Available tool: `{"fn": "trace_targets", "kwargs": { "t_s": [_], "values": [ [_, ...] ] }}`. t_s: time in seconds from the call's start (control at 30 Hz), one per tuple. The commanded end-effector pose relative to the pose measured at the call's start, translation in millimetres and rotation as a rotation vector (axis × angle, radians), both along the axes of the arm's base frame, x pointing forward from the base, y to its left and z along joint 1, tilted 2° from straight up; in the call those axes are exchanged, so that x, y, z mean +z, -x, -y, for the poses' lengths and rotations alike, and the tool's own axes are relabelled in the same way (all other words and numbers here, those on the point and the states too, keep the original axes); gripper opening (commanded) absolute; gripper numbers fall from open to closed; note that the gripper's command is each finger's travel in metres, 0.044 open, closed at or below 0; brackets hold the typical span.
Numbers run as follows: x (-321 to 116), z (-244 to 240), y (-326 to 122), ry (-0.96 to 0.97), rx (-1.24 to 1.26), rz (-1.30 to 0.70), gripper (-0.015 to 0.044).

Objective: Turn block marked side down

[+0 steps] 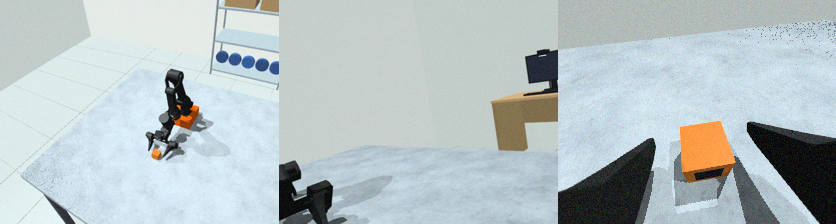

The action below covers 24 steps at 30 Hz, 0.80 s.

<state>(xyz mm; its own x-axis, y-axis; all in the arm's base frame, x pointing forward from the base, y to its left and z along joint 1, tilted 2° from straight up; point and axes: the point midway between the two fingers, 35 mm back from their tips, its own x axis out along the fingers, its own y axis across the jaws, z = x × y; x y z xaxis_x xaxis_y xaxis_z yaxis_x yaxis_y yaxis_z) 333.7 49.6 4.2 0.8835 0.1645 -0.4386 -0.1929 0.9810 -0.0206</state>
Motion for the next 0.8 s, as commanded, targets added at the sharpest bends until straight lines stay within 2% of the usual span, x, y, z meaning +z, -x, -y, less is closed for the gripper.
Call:
{"fn": "trace_targets", "kwargs": {
  "t_s": [0.0,0.6,0.77],
  "values": [
    [0,-1,1,-0.007,0.002,-0.002,0.044],
    [-1,-1,0,-0.007,0.002,-0.008,0.044],
    [4,-5,-14,0.007,0.0,-0.142,0.044]
  ]
}}
